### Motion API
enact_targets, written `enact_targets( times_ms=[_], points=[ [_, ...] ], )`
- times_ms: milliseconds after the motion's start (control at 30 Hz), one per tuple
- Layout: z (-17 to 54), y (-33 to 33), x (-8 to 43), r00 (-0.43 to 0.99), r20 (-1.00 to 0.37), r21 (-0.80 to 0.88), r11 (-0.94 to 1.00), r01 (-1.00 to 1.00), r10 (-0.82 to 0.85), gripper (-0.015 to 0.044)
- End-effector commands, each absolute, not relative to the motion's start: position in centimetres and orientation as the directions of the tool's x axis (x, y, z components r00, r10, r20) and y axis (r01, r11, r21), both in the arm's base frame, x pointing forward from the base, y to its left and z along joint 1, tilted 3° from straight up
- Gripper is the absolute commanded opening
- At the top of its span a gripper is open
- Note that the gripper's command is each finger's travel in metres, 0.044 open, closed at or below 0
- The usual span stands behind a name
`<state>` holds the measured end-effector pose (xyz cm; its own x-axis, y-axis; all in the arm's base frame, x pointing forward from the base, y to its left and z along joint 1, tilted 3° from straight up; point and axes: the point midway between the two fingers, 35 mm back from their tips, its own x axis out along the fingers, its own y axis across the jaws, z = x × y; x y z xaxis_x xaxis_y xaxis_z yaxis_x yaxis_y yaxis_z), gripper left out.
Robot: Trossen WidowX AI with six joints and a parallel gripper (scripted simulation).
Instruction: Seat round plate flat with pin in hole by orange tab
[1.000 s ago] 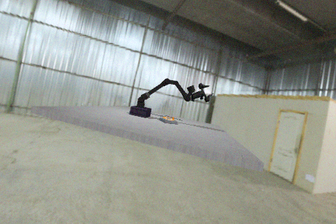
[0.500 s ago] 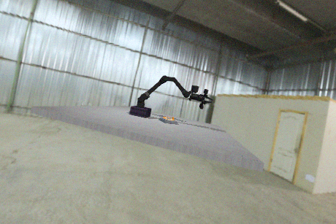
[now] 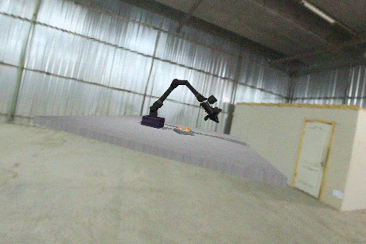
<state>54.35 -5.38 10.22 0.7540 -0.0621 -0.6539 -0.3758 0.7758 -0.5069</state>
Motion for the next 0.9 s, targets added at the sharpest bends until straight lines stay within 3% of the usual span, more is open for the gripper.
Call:
enact_targets(
  times_ms=[0,200,400,867],
  points=[
    [6.9,-6.6,47.0,0.495,-0.865,-0.230,0.942,-0.245,-0.083,0.0000],
    [5.7,-7.0,40.5,0.252,-0.965,-0.089,0.995,-0.043,-0.075,0.0000],
    [5.7,-6.4,34.6,0.037,-0.998,-0.050,0.986,0.156,-0.057,0.0000],
    [4.1,-6.5,34.4,0.025,-0.998,-0.051,0.985,0.168,-0.056,0.0000]
  ],
)
